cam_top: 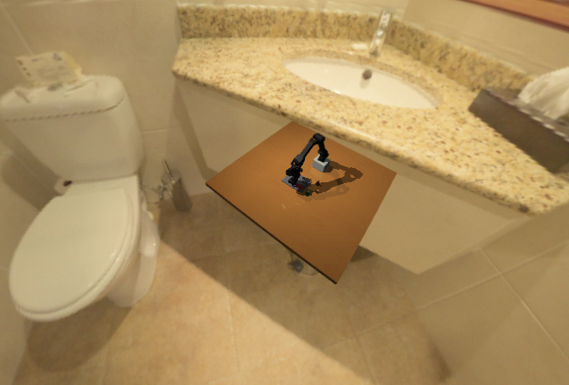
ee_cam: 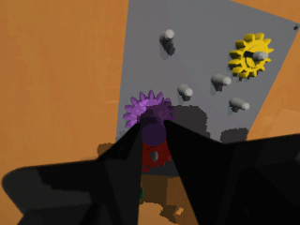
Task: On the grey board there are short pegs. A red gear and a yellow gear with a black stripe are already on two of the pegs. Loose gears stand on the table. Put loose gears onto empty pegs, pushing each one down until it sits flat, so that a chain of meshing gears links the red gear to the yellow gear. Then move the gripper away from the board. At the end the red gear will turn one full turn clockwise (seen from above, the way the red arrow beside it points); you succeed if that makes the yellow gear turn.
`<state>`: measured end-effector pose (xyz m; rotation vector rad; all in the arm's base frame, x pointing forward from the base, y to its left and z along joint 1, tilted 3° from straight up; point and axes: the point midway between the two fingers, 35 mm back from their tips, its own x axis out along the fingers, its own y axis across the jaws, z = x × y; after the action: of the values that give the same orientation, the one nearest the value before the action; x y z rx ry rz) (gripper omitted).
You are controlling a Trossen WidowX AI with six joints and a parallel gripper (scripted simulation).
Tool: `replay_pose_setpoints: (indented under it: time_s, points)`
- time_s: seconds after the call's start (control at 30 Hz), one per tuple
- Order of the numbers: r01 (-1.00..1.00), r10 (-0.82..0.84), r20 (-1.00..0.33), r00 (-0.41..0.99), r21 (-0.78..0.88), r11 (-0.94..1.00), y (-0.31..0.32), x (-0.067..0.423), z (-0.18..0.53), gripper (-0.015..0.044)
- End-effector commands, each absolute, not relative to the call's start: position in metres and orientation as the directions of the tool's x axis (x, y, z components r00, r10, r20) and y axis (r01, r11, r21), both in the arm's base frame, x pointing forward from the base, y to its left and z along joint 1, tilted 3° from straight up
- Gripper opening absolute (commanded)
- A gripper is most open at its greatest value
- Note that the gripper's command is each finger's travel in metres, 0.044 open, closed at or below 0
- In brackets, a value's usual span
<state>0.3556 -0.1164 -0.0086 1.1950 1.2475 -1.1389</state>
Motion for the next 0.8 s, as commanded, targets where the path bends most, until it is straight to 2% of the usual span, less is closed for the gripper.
replay_pose_setpoints:
  time_s: [0.0, 0.4, 0.77]
  points:
    - [0.991, 0.03, -0.999, 0.013, 0.017, 0.135, -0.116, 0.3561, -0.0092, 0.0]
    - [0.933, 0.03, -0.999, 0.013, 0.023, 0.359, -0.1166, 0.3555, -0.0094, 0.0]
    - [0.967, 0.03, -0.999, 0.013, 0.02, 0.254, -0.1158, 0.3563, -0.0119, 0.0]
